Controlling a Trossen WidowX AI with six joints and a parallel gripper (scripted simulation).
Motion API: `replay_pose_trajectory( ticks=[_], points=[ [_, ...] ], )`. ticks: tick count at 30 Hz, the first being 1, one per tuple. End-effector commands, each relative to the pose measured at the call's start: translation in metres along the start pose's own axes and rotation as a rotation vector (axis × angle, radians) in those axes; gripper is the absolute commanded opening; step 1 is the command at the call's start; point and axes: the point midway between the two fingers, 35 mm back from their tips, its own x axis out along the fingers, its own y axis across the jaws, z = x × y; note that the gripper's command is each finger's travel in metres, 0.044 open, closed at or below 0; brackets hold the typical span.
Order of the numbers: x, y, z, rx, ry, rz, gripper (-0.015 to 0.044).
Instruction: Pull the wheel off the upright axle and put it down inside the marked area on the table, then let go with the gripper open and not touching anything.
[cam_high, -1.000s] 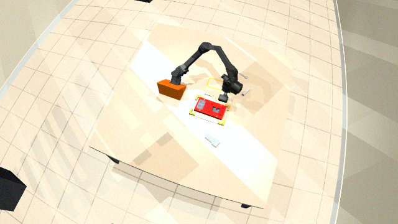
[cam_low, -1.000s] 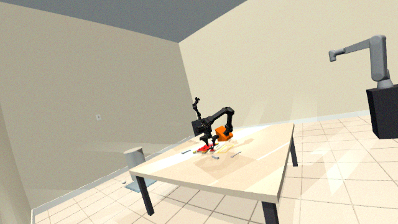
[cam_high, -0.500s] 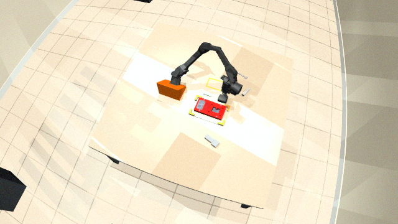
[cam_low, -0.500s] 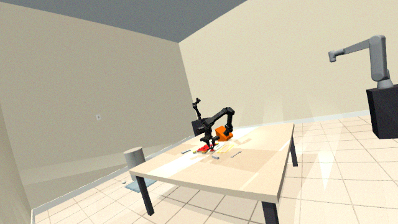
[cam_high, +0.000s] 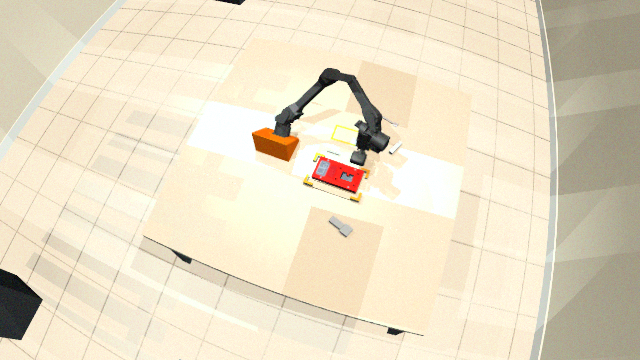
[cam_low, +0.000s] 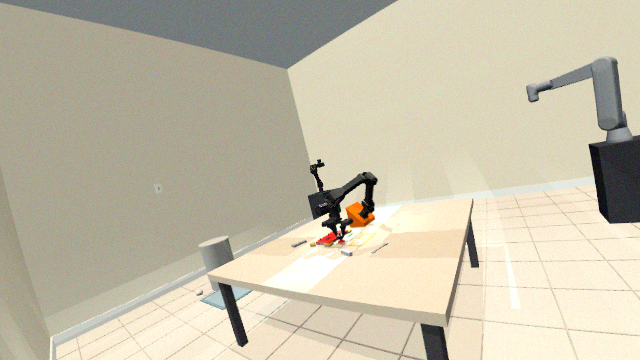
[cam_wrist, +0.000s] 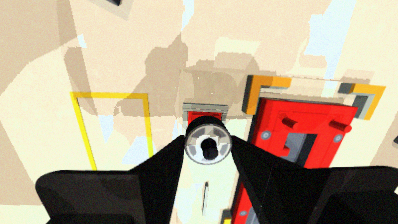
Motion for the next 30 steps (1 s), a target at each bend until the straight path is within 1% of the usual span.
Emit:
replay_pose_trajectory(
  ticks=[1, 30],
  points=[
    [-0.0016, 0.0001, 0.0003, -0.004, 0.0, -0.001, 0.0],
    [-0.0111, -0.0003, 0.0005, -0.002, -0.002, 0.0, 0.0]
  ],
)
